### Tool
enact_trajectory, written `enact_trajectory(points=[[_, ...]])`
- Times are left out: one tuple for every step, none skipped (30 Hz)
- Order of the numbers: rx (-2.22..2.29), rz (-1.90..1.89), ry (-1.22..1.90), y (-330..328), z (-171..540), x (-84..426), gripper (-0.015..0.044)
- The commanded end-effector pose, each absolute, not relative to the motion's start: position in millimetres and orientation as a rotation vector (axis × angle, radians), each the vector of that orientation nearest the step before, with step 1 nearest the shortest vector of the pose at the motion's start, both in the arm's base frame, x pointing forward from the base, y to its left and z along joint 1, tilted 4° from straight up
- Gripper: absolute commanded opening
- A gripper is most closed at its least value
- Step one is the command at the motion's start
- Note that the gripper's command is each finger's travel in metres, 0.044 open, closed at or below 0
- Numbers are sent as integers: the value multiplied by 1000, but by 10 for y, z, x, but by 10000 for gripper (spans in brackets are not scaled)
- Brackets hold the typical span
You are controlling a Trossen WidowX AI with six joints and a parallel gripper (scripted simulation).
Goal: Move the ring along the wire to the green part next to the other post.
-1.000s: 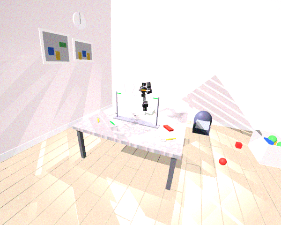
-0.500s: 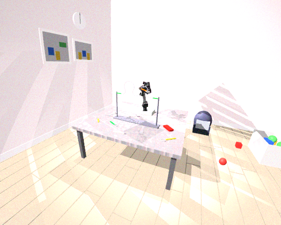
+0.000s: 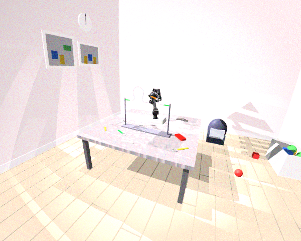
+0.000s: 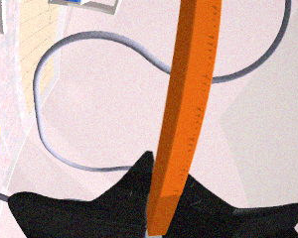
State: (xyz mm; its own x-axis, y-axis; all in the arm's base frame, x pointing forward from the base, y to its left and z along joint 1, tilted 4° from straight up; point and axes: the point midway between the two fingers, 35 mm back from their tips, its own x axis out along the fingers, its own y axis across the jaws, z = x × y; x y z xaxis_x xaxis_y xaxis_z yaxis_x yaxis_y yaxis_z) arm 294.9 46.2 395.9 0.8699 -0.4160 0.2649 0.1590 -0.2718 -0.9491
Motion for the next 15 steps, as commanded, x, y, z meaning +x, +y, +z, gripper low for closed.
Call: enact_trajectory(points=[[-1712, -553, 206, 424, 3853, 2949, -150], [-1697, -550, 208, 419, 3825, 2950, -150], [-1680, -547, 211, 414, 3794, 2952, -150], [-1662, -544, 213, 410, 3763, 2954, -150], [-1643, -540, 216, 406, 3729, 2956, -150], [-1622, -537, 219, 403, 3694, 2958, -150], [-1602, -533, 222, 401, 3659, 2960, -150], [-1581, -529, 225, 399, 3623, 2962, -150], [-1560, -527, 230, 399, 3588, 2961, -150], [-1540, -530, 240, 404, 3556, 2953, -150], [-1524, -534, 250, 410, 3530, 2944, -150], [-1506, -538, 262, 418, 3501, 2934, -150], [-1485, -544, 276, 429, 3469, 2921, -150], [-1462, -551, 291, 441, 3434, 2907, -150], [-1433, -555, 306, 454, 3390, 2894, -150]])
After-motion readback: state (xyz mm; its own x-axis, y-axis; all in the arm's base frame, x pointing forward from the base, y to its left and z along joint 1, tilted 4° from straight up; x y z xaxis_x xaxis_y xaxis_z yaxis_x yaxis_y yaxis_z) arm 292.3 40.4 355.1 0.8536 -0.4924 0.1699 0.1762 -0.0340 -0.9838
